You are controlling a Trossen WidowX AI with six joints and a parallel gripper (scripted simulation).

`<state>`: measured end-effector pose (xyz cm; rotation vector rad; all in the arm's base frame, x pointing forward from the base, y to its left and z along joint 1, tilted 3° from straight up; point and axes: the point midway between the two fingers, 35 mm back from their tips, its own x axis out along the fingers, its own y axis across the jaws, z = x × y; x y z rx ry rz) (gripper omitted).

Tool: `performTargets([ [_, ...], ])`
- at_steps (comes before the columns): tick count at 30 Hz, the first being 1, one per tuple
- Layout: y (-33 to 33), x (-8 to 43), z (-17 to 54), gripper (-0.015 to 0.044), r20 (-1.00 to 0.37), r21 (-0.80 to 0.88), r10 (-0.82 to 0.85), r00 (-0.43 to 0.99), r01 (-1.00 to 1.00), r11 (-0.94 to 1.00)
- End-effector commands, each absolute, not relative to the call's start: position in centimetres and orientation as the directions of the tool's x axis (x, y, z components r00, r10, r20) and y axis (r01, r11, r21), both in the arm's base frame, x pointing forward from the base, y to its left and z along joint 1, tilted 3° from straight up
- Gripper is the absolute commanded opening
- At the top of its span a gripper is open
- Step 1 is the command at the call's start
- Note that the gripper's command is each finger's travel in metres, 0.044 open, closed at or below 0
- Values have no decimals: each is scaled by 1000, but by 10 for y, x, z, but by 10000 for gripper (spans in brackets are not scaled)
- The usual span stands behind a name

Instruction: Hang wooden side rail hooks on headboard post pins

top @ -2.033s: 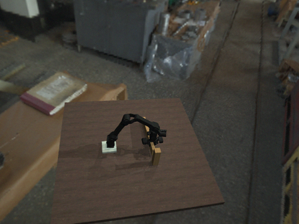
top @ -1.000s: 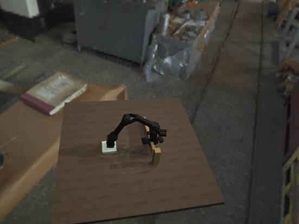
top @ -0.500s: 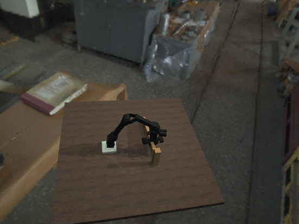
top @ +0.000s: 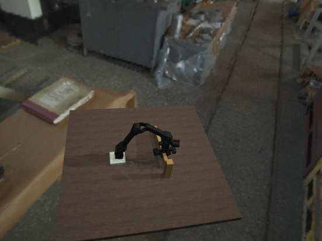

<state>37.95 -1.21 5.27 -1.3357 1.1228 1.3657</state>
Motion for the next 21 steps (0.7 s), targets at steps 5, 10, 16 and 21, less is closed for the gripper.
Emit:
performTargets([
  [5,-14,383,55,0,-1000,3,2,-3,-983,-185],
  [10,-15,383,54,0,-1000,3,2,-3,-983,-185],
  [16,-16,382,54,0,-1000,3,2,-3,-983,-185],
  [21,-16,382,53,0,-1000,3,2,-4,-983,-185],
])
